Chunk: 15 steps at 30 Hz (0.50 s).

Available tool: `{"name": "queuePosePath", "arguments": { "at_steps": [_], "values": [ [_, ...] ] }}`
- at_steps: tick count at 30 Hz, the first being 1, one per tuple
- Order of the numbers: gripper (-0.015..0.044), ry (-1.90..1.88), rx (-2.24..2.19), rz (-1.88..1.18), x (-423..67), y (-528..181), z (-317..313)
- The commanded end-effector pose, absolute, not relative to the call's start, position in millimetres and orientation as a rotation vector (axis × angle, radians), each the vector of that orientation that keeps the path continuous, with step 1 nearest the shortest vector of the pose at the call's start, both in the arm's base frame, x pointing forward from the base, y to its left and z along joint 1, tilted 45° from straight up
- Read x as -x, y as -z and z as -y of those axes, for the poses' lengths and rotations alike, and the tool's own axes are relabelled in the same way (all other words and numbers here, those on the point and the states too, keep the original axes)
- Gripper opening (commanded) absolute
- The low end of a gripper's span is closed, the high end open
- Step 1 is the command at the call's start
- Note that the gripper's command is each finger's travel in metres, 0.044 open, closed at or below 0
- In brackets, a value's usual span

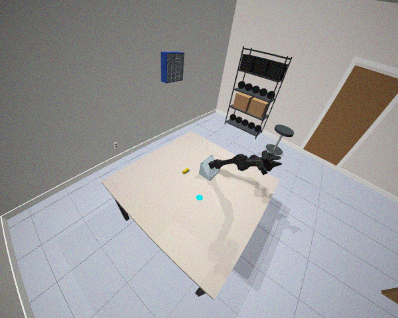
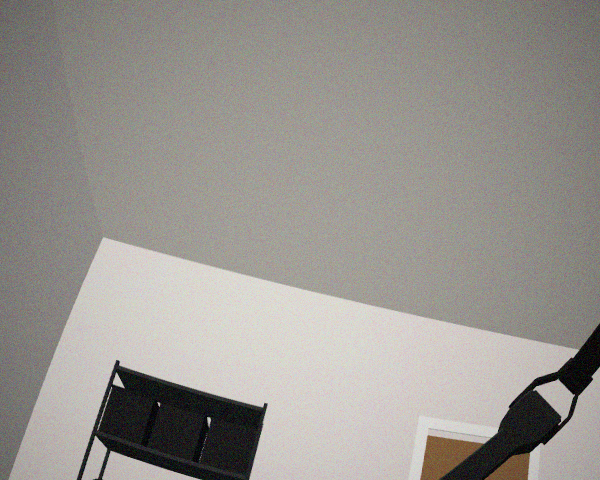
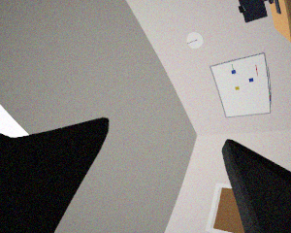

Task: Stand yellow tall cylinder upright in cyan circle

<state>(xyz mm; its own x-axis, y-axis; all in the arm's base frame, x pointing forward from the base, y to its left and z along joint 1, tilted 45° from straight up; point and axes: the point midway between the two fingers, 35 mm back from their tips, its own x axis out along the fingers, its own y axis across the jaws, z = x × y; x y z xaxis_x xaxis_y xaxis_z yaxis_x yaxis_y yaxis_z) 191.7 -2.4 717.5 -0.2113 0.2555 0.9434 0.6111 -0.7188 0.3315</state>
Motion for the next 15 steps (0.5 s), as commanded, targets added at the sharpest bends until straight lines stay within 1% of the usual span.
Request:
{"name": "queuePosePath", "arguments": {
  "at_steps": [1, 3, 4, 15],
  "values": [
    [0.0374, 2.013, 1.794, 1.023, -193, -717, 3],
    [0.0321, 1.968, 1.841, 1.006, -205, -716, 5],
    [0.0309, 1.933, 1.875, 0.992, -213, -714, 7],
    [0.0309, 1.480, 2.075, 0.819, -321, -682, 47]
  ]
}}
